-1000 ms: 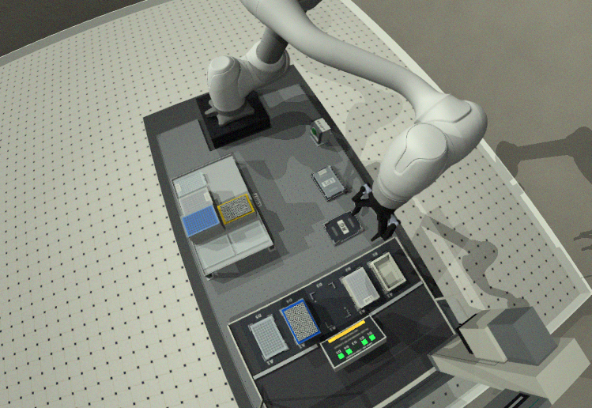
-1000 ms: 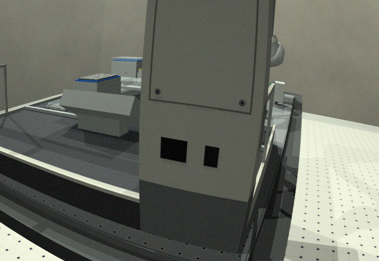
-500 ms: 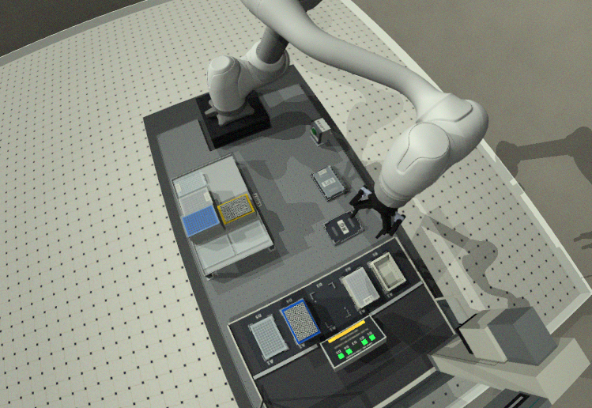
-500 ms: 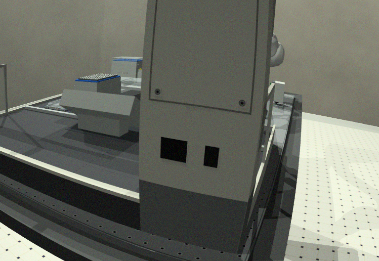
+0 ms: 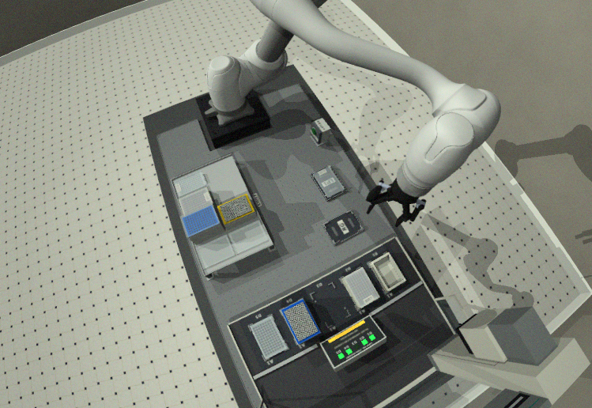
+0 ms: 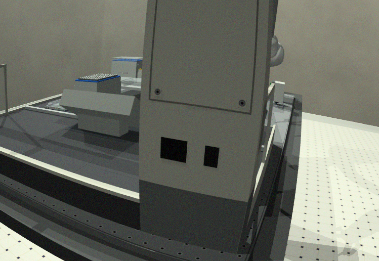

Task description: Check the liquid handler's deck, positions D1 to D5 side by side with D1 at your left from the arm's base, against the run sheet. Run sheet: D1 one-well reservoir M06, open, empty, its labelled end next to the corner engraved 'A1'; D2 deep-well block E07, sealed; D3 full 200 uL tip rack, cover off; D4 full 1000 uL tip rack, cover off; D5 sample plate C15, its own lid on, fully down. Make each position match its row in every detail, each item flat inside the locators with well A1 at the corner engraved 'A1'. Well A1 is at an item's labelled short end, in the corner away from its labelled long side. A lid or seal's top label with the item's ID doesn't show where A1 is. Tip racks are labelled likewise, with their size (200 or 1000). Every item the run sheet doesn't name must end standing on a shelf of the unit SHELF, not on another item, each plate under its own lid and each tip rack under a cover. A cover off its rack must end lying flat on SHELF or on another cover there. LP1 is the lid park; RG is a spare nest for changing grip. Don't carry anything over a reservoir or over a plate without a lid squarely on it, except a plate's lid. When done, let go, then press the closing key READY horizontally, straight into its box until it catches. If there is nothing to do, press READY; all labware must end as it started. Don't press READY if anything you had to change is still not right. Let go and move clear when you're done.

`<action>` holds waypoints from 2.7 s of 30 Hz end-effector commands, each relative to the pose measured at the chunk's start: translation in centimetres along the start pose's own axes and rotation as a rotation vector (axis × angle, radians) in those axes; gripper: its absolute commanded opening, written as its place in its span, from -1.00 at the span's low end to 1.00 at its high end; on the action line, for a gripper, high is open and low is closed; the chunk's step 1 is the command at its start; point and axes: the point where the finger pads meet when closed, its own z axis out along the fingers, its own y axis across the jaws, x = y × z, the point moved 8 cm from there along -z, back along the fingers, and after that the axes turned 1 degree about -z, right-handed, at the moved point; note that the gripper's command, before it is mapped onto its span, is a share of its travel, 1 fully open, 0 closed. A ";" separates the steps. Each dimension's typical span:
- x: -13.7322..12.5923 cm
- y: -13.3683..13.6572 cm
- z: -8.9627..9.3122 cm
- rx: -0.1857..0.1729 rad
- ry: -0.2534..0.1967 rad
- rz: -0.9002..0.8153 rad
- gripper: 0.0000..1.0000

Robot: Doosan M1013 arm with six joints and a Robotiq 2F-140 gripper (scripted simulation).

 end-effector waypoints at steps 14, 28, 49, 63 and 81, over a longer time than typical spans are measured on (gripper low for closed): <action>0.0 0.0 -0.1 -0.002 0.000 -0.273 0.31; 0.9 -1.1 -0.1 -0.002 -0.001 -0.553 0.31; 6.3 -7.7 -0.1 -0.002 -0.001 -0.893 0.31; 10.4 -12.7 -0.1 -0.001 -0.001 -0.956 0.31; 15.2 -18.5 -0.1 -0.001 -0.001 -0.956 0.31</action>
